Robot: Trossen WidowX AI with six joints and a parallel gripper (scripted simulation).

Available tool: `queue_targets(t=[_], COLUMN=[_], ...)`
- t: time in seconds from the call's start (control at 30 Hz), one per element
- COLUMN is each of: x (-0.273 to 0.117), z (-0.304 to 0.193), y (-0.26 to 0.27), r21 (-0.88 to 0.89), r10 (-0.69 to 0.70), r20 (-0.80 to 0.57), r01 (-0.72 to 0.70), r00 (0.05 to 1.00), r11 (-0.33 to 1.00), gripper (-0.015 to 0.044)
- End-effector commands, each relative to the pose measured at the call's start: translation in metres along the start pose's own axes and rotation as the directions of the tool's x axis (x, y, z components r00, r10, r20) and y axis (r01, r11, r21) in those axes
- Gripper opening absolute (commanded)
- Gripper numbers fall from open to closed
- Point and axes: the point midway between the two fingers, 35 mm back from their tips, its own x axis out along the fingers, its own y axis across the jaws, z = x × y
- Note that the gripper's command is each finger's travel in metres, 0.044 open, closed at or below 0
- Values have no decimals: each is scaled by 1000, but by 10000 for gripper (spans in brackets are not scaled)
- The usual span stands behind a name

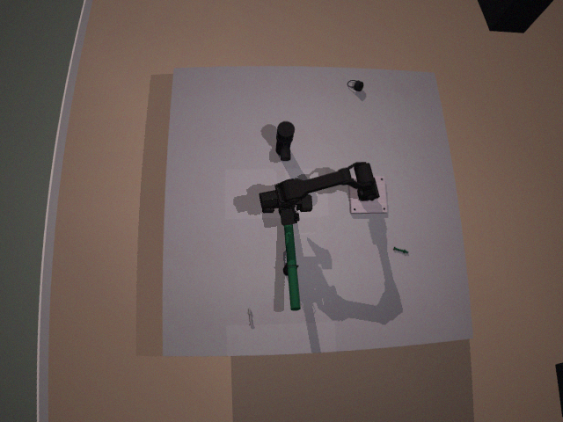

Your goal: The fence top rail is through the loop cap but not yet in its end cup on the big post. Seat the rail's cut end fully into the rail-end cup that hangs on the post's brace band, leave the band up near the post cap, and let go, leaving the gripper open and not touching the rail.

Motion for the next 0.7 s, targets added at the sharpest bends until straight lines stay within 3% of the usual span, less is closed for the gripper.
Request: queue_targets(t=[0.0, 0.67], x=[7, 39], z=[-1, -1], y=[0, 0], r21=[1, 1], r10=[3, 3], r20=[-7, -7], r01=[-3, -3], r00=[1000, 1000], r11=[1000, 1000], gripper=[440, 440])
